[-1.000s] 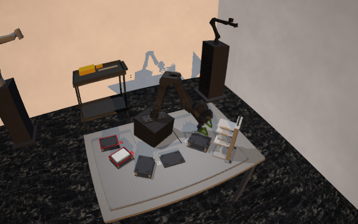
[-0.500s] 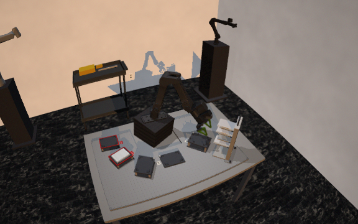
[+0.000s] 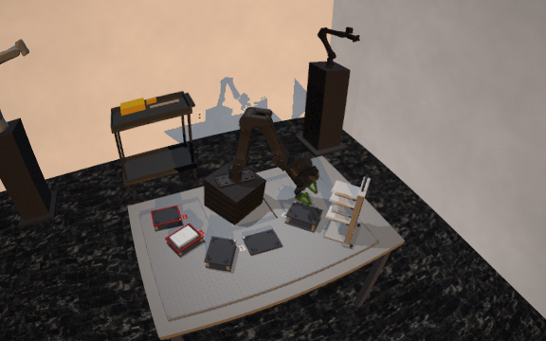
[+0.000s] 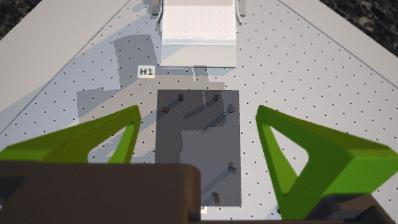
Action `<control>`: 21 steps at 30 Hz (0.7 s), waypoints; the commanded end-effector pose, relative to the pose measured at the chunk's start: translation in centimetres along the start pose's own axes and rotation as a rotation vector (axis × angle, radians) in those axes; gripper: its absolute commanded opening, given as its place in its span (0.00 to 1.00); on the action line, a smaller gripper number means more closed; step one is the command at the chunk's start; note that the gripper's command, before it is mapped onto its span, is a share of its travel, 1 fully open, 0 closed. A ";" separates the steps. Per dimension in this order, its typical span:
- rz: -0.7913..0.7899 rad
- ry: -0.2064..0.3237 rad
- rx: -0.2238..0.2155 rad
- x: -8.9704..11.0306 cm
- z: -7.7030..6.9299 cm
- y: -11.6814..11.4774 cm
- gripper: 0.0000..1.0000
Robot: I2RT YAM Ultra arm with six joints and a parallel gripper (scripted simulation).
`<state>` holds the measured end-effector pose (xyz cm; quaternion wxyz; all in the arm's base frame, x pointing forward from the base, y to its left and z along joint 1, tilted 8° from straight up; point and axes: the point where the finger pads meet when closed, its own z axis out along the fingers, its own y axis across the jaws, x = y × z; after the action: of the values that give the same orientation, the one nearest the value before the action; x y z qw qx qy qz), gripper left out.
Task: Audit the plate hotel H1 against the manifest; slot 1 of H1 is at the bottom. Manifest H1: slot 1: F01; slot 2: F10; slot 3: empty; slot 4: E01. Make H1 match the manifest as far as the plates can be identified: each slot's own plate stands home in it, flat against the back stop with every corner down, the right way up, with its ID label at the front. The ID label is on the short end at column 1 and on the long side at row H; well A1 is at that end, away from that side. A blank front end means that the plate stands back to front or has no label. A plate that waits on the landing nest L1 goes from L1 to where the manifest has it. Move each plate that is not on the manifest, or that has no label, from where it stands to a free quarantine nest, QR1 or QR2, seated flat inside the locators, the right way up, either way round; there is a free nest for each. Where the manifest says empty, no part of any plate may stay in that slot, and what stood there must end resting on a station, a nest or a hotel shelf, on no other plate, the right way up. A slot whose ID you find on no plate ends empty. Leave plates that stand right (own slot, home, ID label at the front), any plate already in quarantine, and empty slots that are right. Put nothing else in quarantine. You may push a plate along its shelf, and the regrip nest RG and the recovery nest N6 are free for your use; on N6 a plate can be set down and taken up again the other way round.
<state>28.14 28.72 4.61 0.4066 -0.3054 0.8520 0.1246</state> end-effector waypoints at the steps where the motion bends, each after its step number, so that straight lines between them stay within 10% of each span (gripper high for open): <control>1: 0.011 -0.049 -0.001 -1.4 -0.5 0.0 1.00; 21: 0.011 -0.048 -0.001 -0.9 0.0 0.0 1.00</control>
<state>28.12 28.67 4.58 0.4115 -0.3025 0.8504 0.1265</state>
